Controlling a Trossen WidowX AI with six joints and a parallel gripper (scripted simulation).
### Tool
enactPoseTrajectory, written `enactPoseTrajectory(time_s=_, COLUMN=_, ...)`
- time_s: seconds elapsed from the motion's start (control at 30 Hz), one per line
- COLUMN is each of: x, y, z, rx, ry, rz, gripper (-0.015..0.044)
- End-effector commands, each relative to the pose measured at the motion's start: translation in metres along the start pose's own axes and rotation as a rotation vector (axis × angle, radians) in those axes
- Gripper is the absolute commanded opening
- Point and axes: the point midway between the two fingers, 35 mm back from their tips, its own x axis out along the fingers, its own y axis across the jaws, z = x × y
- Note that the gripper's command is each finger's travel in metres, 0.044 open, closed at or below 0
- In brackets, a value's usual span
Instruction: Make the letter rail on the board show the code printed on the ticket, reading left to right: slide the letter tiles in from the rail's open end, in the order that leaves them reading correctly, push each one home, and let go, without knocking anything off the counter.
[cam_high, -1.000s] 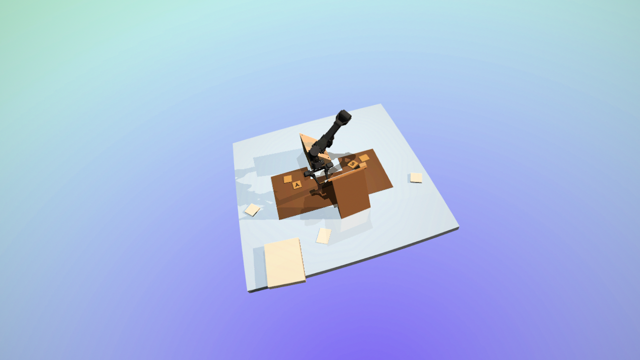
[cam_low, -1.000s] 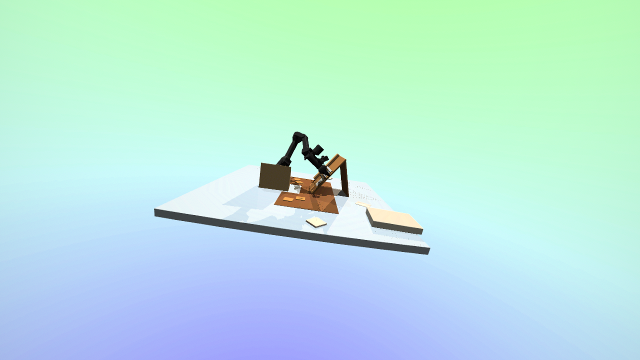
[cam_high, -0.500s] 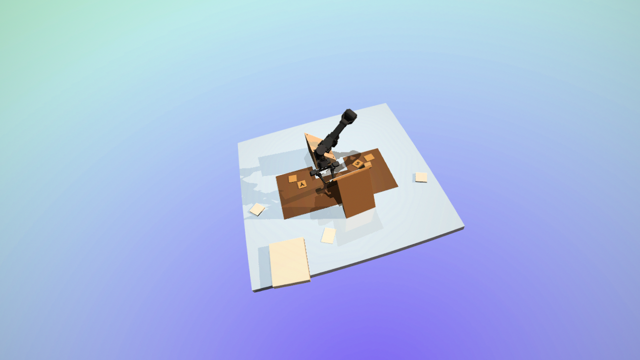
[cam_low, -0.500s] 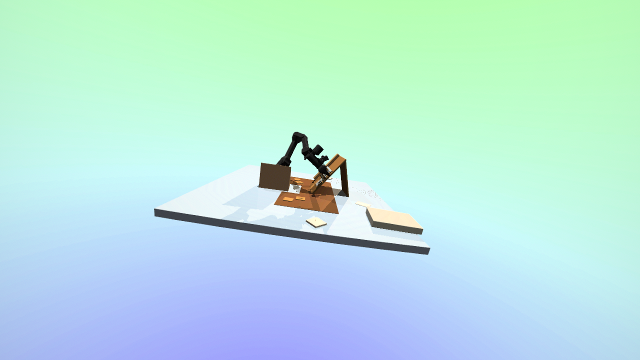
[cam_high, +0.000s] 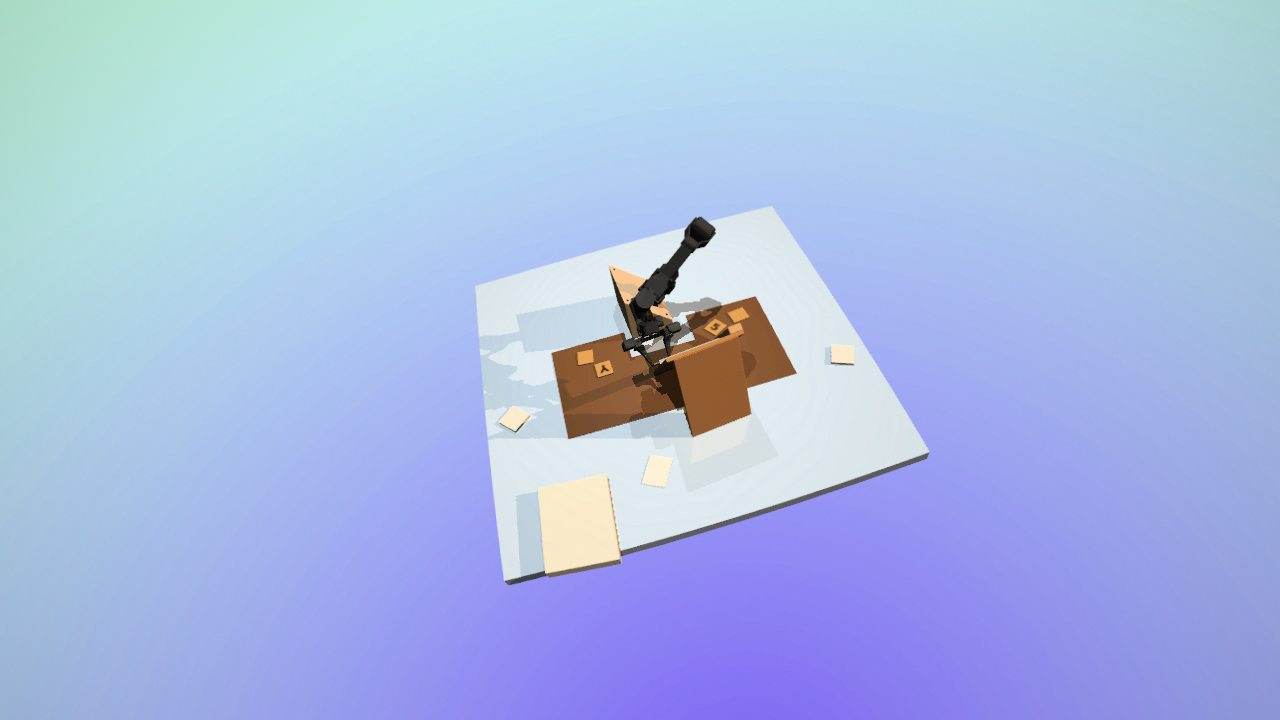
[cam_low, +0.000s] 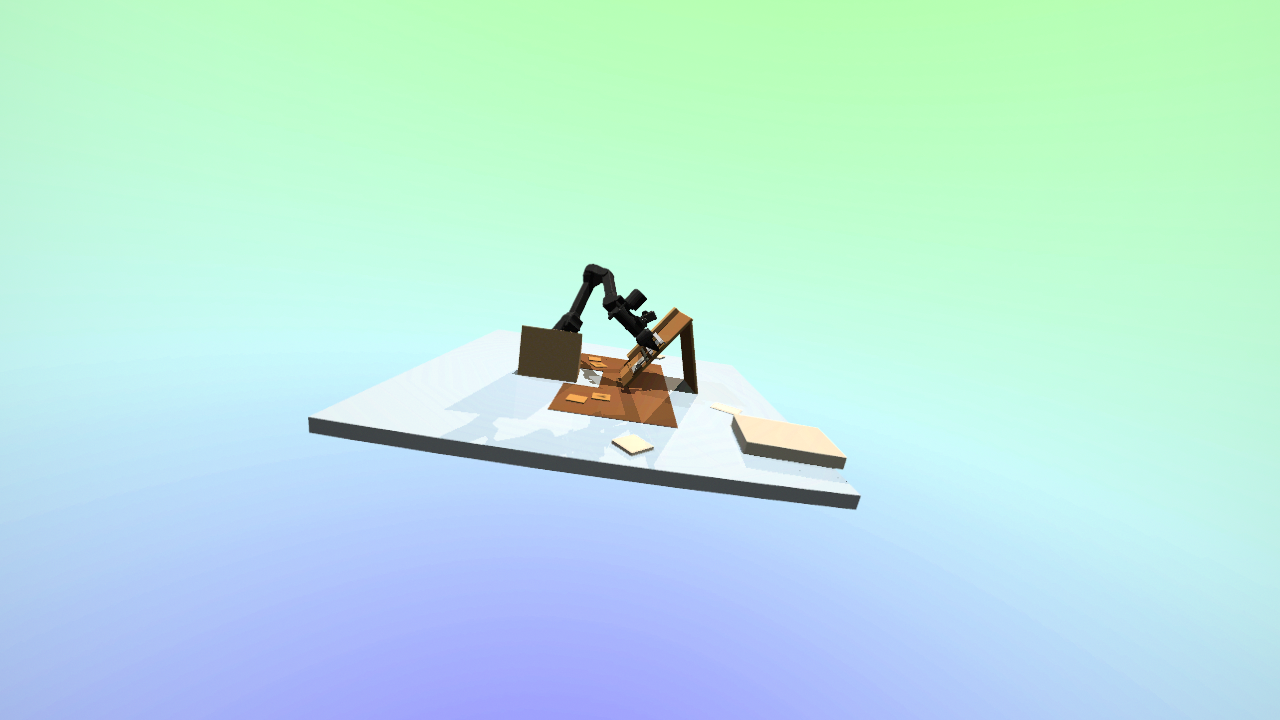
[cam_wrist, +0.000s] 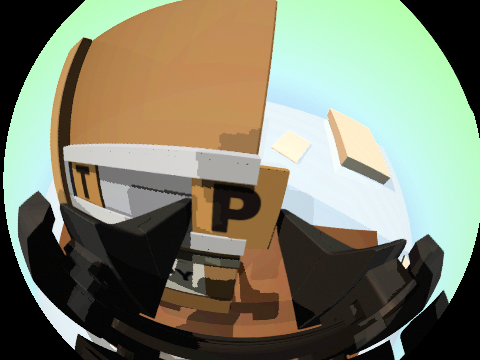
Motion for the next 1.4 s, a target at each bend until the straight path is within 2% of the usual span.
enactPoseTrajectory(time_s=0.0, x=0.000, y=0.002, z=0.001, rx=-0.002, ry=-0.004, rz=-0.005, gripper=0.0000)
enactPoseTrajectory(time_s=1.37, x=0.000, y=0.022, z=0.001, rx=-0.001, ry=-0.004, rz=-0.004, gripper=0.0000)
